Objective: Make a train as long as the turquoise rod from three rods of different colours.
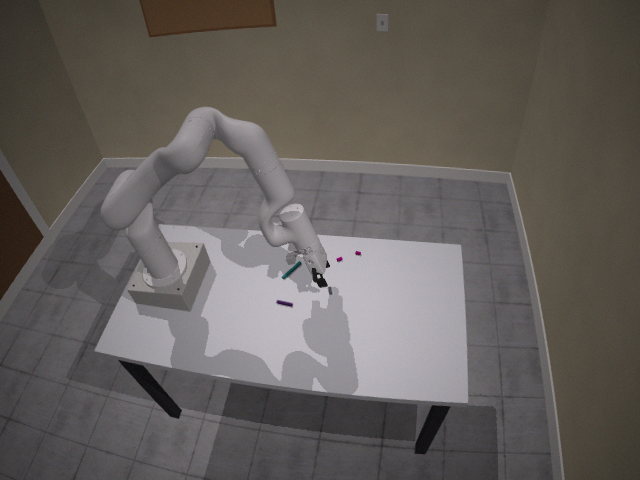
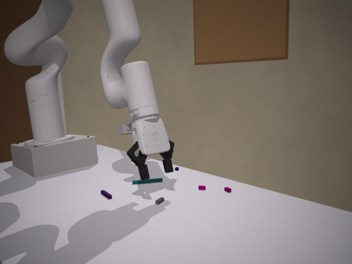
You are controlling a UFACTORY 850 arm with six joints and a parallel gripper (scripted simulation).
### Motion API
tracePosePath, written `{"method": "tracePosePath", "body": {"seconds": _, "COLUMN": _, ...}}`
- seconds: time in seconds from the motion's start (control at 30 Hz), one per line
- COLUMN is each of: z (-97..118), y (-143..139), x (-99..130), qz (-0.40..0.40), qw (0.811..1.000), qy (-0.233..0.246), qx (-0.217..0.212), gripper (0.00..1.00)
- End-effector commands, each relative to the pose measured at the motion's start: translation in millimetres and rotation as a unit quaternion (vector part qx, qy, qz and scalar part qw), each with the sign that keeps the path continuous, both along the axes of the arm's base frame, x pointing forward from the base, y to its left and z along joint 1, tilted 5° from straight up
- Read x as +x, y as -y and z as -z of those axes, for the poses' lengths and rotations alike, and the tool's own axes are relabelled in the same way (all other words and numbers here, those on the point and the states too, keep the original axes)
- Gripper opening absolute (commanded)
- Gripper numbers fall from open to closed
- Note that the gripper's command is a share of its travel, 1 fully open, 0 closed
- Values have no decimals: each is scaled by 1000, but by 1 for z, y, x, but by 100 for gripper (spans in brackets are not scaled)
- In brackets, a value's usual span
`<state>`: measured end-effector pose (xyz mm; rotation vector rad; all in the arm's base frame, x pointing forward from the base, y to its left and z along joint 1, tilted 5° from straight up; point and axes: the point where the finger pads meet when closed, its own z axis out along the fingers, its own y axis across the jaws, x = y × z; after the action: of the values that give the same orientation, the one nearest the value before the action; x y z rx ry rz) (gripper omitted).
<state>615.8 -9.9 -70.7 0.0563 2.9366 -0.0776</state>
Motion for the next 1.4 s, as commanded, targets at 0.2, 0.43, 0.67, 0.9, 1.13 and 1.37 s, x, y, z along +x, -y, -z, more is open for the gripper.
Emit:
{"method": "tracePosePath", "body": {"seconds": 0.2, "z": -1, "y": 0, "x": -2, "qz": 9, "qw": 996, "qy": -84, "qx": -12, "gripper": 100}}
{"method": "tracePosePath", "body": {"seconds": 0.43, "z": -1, "y": 0, "x": -4, "qz": 11, "qw": 996, "qy": -88, "qx": -10, "gripper": 100}}
{"method": "tracePosePath", "body": {"seconds": 0.67, "z": -1, "y": 0, "x": -7, "qz": 13, "qw": 996, "qy": -93, "qx": -8, "gripper": 100}}
{"method": "tracePosePath", "body": {"seconds": 0.9, "z": -1, "y": -1, "x": -11, "qz": 16, "qw": 995, "qy": -98, "qx": -5, "gripper": 100}}
{"method": "tracePosePath", "body": {"seconds": 1.13, "z": -1, "y": -1, "x": -16, "qz": 20, "qw": 994, "qy": -105, "qx": -2, "gripper": 100}}
{"method": "tracePosePath", "body": {"seconds": 1.37, "z": -1, "y": -2, "x": -22, "qz": 24, "qw": 993, "qy": -114, "qx": 4, "gripper": 100}}
